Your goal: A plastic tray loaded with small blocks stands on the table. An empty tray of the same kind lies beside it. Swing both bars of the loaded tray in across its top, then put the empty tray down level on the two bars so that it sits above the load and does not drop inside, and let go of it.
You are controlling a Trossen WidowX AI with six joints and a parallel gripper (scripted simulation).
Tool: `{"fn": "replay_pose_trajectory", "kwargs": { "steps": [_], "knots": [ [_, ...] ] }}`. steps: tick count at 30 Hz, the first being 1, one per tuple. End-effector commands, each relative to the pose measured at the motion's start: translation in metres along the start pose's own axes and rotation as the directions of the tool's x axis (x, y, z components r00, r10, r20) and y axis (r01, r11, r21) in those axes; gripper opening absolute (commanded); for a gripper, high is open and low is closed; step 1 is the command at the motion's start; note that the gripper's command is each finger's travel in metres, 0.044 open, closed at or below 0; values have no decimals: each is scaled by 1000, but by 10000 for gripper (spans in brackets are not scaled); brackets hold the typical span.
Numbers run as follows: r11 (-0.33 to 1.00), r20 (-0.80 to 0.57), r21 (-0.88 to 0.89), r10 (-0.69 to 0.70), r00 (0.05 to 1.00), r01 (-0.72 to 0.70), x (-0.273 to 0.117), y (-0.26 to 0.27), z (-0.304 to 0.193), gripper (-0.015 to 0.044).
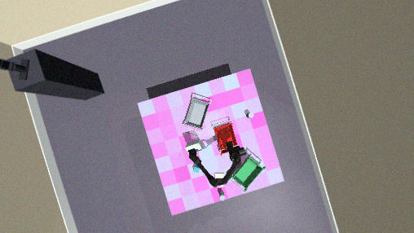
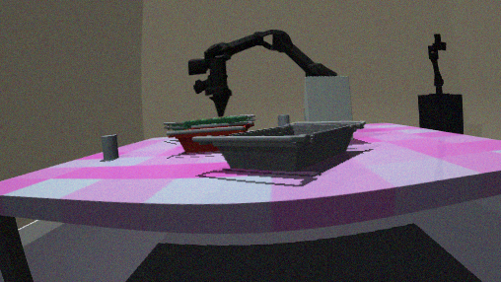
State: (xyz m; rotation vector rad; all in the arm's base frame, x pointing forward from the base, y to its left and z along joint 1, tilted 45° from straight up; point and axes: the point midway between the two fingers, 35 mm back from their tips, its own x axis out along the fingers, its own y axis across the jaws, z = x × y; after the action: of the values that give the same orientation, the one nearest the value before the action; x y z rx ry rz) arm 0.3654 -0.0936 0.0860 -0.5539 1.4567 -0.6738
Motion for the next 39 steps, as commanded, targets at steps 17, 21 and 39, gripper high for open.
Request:
{"fn": "replay_pose_trajectory", "kwargs": {
  "steps": [17,21,39],
  "knots": [
    [1000,16,-19,19,1000,-18,-49,82,25,87],
    [999,24,-25,25,999,-25,-43,138,29,87],
    [1000,6,10,14,1000,-14,-10,281,1,87]
  ]
}}
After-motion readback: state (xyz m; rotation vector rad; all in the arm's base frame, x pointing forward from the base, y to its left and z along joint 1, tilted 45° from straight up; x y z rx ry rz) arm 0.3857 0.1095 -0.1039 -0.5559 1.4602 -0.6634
